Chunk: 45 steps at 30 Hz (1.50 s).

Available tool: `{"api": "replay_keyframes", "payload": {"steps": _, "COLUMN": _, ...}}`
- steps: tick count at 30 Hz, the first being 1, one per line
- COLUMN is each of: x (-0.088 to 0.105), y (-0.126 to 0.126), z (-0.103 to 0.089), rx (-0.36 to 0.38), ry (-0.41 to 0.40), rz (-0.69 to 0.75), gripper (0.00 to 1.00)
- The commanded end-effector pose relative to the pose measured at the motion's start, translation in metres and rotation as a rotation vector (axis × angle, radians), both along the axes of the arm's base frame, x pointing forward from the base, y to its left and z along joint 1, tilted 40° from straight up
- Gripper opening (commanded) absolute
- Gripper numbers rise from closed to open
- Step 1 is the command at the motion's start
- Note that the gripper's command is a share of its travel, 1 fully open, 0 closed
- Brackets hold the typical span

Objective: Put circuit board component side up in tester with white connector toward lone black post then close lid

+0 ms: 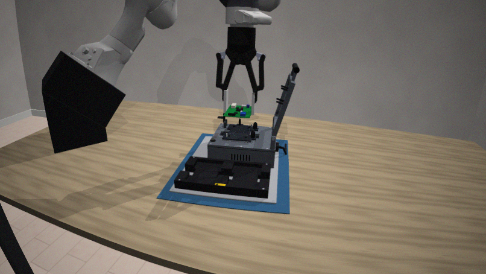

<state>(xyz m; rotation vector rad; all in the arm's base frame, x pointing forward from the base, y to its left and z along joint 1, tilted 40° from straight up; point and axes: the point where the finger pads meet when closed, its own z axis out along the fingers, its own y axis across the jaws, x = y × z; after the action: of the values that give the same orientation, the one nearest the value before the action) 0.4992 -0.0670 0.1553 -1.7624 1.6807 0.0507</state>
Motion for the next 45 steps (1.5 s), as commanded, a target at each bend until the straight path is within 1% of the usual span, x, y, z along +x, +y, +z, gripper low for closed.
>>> {"api": "replay_keyframes", "payload": {"steps": 1, "x": 0.000, "y": 0.000, "z": 0.000, "rx": -0.003, "ry": 0.002, "rz": -0.002, "gripper": 0.46}}
{"api": "replay_keyframes", "payload": {"steps": 29, "x": 0.000, "y": 0.001, "z": -0.001, "rx": -0.005, "ry": 0.000, "rz": 0.002, "gripper": 0.46}}
{"api": "replay_keyframes", "payload": {"steps": 39, "x": 0.004, "y": 0.004, "z": -0.007, "rx": -0.005, "ry": 0.000, "rz": 0.002, "gripper": 0.46}}
{"api": "replay_keyframes", "payload": {"steps": 45, "x": 0.008, "y": 0.010, "z": -0.015, "rx": -0.005, "ry": 0.000, "rz": 0.002, "gripper": 0.46}}
